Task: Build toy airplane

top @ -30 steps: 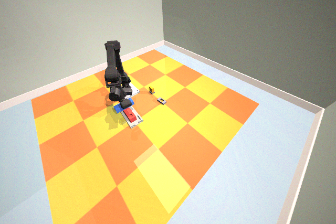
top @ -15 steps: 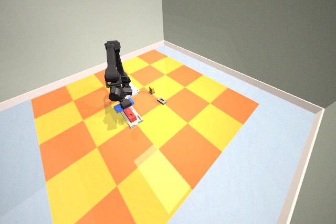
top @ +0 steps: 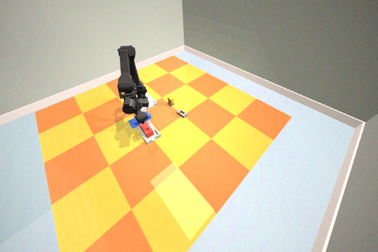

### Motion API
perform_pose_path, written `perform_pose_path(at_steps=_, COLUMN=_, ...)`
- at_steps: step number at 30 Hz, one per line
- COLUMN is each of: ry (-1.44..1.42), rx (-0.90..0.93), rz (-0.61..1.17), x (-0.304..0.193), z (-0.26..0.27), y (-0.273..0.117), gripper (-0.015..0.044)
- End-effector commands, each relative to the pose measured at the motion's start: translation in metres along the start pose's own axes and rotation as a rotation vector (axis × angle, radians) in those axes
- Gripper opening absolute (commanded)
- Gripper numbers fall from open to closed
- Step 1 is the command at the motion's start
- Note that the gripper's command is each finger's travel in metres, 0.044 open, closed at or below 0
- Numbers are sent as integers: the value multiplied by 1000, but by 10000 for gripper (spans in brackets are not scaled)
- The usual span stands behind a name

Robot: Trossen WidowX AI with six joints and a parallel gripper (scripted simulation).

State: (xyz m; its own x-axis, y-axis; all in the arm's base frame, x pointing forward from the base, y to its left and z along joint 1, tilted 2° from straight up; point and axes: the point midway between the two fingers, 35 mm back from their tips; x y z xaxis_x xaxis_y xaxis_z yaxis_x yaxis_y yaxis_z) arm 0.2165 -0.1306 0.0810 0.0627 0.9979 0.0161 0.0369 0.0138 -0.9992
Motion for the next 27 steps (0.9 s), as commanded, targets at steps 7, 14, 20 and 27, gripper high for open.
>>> perform_pose_path(at_steps=7, ry=0, rx=1, rz=-2, x=-2, z=-3, y=-42, gripper=440)
perform_pose_path(at_steps=14, ry=1, rx=3, rz=-4, x=-2, z=-3, y=-84, gripper=440)
perform_pose_path(at_steps=20, ry=326, rx=3, rz=-3, x=-3, z=-4, y=-84, gripper=440)
perform_pose_path(at_steps=27, ry=991, rx=4, rz=-2, x=-3, z=-4, y=-83, gripper=440)
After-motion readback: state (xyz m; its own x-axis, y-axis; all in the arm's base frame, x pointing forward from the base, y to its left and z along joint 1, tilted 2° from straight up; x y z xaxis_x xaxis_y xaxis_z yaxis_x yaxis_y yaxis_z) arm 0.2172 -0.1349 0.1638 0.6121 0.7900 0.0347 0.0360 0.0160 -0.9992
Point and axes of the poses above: the point midway between the two fingers, 35 mm back from their tips, its own y axis out along the fingers, its own z axis across the jaws, x = y × z, and after that the axes turned 1 degree about -y, right-handed
